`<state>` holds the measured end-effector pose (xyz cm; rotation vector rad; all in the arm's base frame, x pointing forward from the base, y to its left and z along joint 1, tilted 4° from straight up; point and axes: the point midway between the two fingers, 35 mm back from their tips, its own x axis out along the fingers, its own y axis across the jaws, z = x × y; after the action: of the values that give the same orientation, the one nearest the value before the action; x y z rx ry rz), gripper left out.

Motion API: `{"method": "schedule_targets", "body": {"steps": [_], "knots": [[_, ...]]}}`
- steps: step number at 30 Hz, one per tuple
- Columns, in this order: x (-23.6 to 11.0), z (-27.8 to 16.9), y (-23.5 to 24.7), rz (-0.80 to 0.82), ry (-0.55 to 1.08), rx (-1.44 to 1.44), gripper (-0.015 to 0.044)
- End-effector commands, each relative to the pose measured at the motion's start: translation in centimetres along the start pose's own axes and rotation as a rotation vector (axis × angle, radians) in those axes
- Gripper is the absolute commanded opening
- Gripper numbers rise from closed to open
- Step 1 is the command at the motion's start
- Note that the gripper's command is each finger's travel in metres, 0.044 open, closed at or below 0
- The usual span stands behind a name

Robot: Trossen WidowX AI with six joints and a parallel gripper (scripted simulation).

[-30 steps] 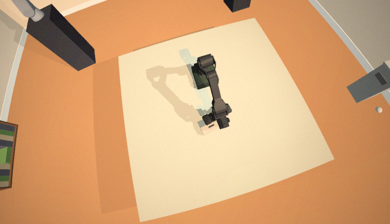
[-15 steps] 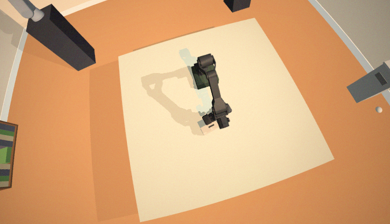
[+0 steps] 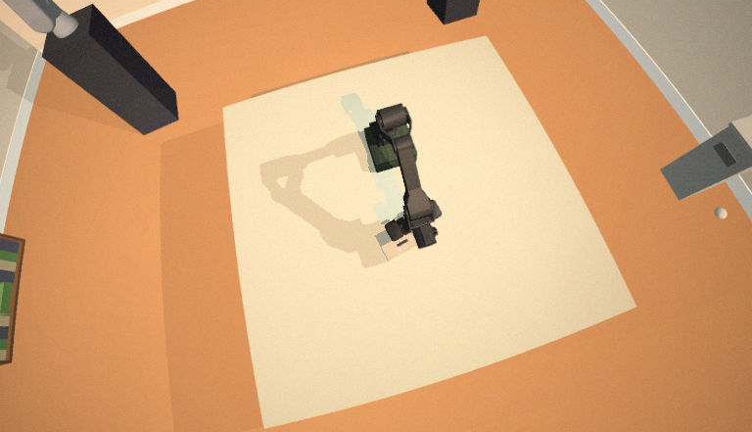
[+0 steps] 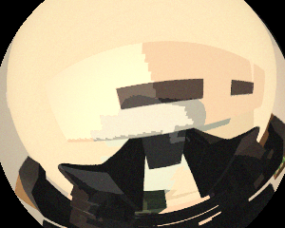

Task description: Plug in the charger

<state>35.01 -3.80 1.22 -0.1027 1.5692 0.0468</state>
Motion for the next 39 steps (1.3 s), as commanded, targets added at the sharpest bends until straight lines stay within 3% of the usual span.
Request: {"method": "schedule_targets", "body": {"steps": [1,34,39], "knots": [[-0.24,0.78,0.00,0.000,-0.031,-0.002,0.0000],[-0.05,0.01,0.00,0.000,-0.001,0.000,0.0000],[-0.05,0.01,0.00,0.000,-0.001,0.000,0.0131]]}}
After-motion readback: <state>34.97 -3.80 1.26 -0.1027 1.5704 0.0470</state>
